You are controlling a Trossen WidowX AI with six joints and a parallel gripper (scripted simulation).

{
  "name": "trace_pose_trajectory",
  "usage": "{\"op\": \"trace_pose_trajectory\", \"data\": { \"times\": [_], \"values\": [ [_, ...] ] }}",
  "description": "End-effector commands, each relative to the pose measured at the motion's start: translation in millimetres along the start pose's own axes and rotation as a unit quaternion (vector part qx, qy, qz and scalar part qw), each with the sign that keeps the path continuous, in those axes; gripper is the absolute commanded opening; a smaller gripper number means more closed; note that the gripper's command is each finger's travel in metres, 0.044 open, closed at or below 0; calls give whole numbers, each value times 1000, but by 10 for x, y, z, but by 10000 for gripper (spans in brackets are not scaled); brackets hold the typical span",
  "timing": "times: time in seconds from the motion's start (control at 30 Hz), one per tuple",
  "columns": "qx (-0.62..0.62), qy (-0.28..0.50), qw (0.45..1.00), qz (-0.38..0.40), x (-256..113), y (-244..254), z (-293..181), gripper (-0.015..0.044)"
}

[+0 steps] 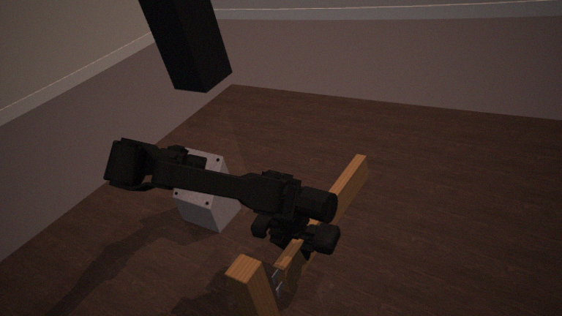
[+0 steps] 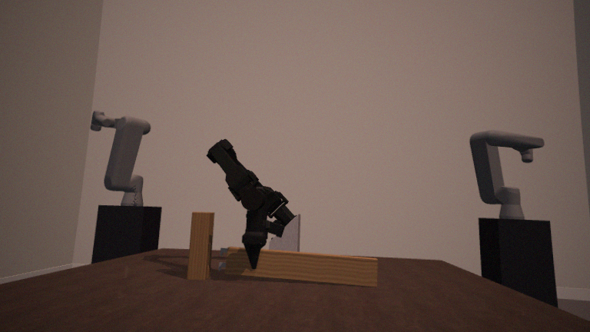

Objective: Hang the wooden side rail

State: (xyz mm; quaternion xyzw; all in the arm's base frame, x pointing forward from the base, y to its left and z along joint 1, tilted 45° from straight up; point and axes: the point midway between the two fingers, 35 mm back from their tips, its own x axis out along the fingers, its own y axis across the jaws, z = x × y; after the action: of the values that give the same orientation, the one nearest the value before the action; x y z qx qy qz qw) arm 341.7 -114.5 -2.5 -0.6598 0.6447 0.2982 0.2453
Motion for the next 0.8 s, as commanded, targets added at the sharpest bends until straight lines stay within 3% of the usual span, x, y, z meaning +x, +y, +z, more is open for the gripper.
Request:
{"op": "trace_pose_trajectory", "data": {
  "times": [0.0, 0.77],
  "values": [
    [-4, 1, 1000, -4, -45, -23, 10, 0],
    [-4, 1, 1000, -4, -84, -23, 10, 0]
  ]
}}
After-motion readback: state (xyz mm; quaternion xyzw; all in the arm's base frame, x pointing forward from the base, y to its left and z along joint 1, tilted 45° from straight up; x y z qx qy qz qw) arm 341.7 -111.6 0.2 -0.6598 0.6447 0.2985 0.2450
